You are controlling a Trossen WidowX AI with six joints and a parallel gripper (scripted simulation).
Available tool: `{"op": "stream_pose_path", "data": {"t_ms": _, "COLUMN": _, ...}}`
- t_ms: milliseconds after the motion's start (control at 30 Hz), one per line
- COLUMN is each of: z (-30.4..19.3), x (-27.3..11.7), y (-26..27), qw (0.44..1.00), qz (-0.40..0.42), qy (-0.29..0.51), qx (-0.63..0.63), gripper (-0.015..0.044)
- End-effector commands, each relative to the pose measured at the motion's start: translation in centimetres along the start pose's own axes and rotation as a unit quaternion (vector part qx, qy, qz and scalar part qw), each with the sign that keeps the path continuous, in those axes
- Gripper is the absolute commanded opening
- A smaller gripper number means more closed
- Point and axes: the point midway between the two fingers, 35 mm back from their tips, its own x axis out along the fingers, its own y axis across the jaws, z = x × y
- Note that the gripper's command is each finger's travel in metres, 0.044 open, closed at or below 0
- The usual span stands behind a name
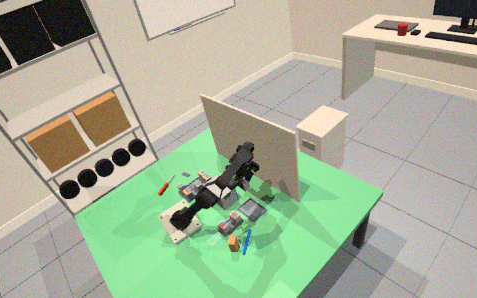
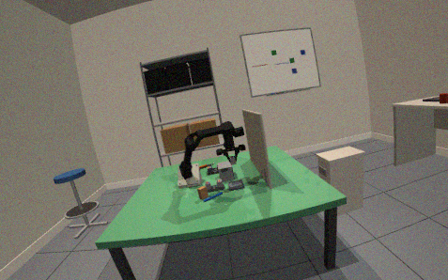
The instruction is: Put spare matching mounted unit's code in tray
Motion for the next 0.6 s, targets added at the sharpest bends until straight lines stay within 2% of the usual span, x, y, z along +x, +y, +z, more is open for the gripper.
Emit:
{"op": "stream_pose_path", "data": {"t_ms": 0, "z": -2.88, "x": 0.34, "y": 0.85, "qw": 1.0, "qz": 0.005, "qy": 0.015, "qx": -0.006, "gripper": 0.0}}
{"op": "stream_pose_path", "data": {"t_ms": 567, "z": -3.1, "x": 1.22, "y": 0.73, "qw": 1.0, "qz": 0.005, "qy": 0.014, "qx": -0.007, "gripper": 0.0}}
